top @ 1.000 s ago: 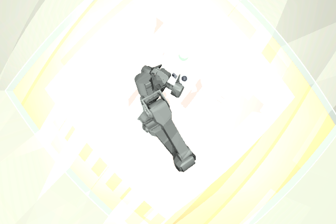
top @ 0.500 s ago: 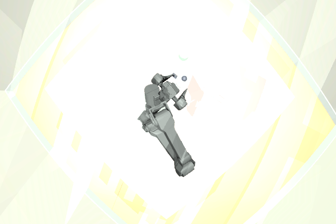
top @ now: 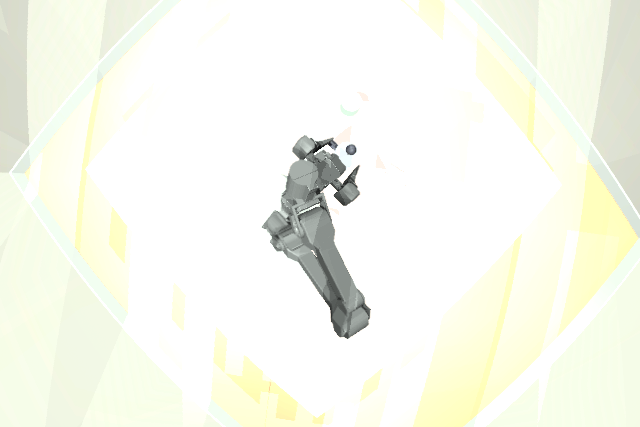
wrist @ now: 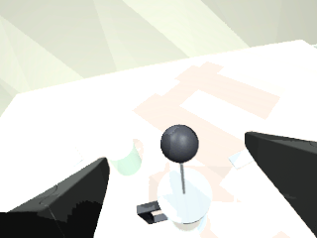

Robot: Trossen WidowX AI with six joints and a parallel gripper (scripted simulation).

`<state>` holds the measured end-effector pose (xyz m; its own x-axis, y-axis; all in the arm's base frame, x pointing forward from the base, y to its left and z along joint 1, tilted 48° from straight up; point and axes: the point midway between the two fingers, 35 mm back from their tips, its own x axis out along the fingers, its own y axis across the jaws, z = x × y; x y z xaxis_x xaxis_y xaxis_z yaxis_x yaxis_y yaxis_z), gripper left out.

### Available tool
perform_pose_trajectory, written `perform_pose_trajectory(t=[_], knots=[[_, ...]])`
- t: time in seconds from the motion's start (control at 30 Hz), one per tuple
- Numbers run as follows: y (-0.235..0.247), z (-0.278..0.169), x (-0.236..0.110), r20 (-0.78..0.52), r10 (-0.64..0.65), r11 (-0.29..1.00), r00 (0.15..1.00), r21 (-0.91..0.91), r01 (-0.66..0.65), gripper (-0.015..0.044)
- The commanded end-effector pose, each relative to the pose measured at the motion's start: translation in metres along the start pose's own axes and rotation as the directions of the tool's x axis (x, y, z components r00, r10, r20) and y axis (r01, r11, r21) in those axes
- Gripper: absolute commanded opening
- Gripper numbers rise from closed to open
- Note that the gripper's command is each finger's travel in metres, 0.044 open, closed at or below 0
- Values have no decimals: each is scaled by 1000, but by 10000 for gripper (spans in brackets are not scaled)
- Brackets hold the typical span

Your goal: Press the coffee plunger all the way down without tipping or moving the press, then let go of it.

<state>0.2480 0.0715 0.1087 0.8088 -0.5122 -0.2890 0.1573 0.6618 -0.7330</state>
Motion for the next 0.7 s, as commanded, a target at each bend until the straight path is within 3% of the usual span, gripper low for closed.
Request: perform_pose_trajectory(t=[0.0,0.47,0.67], knots=[[1,-2,7,-3,3,1000,1000,-7,-3,440],[-4,-1,25,11,-8,1000,1000,-8,8,440],[-4,-1,25,11,-8,1000,1000,-8,8,282]])
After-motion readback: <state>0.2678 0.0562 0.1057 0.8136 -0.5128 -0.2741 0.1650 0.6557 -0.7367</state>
